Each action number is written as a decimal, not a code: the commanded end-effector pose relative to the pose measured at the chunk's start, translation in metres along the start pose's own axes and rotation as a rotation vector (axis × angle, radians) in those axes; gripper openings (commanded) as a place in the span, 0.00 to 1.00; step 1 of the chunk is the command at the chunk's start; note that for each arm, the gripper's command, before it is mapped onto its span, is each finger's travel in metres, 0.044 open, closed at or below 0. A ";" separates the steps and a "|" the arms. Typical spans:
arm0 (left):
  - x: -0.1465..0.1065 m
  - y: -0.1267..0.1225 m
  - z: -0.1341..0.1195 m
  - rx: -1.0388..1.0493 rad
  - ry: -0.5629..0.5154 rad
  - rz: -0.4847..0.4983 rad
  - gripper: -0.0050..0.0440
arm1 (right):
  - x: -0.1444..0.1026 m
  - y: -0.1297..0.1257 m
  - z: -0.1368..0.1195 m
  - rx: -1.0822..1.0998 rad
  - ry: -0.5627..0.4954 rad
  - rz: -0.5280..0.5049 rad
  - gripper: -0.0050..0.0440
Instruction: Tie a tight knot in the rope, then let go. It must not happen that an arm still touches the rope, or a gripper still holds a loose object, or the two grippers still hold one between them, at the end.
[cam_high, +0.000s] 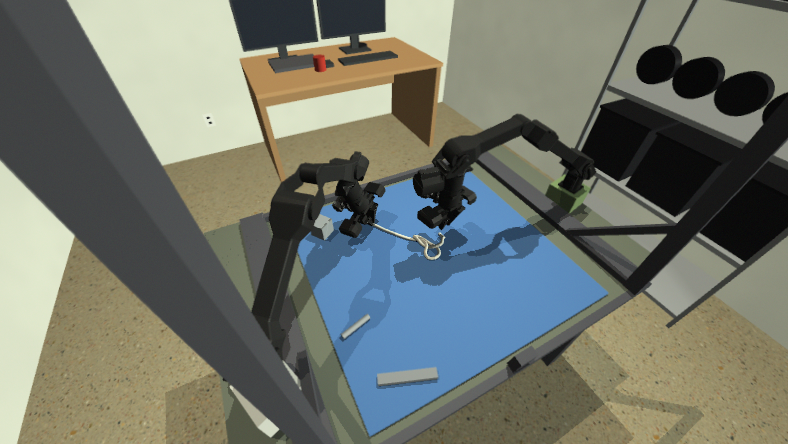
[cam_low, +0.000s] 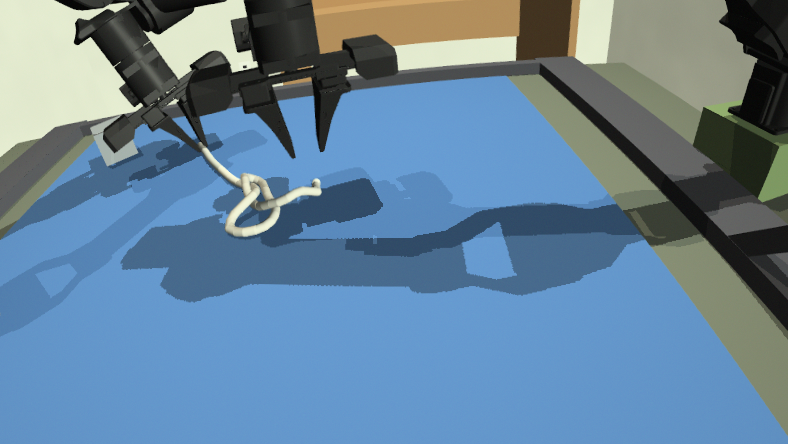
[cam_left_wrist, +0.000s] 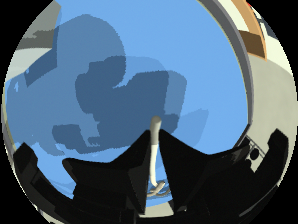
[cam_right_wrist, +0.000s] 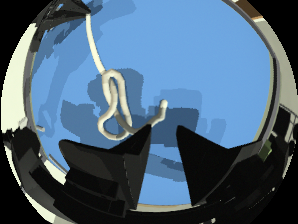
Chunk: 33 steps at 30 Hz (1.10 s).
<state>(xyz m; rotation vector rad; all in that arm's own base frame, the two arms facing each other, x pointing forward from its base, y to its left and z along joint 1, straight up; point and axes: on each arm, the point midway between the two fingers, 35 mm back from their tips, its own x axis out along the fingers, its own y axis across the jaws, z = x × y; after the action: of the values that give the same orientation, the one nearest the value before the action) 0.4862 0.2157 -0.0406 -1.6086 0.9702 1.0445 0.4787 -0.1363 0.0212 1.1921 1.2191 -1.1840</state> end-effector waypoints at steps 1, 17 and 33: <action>-0.010 -0.008 -0.001 0.004 -0.001 -0.028 0.16 | -0.012 0.004 0.001 0.002 -0.012 0.031 0.36; -0.010 -0.008 -0.001 0.004 -0.001 -0.028 0.16 | 0.009 0.004 0.001 0.002 -0.012 0.031 0.36; -0.010 -0.008 -0.001 0.004 -0.001 -0.028 0.16 | 0.014 0.004 0.002 0.002 -0.012 0.031 0.36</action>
<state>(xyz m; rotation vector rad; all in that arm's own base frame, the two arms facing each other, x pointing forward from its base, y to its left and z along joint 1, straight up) 0.4862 0.2157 -0.0406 -1.6086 0.9702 1.0445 0.4787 -0.1363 -0.0054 1.1919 1.2196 -1.1843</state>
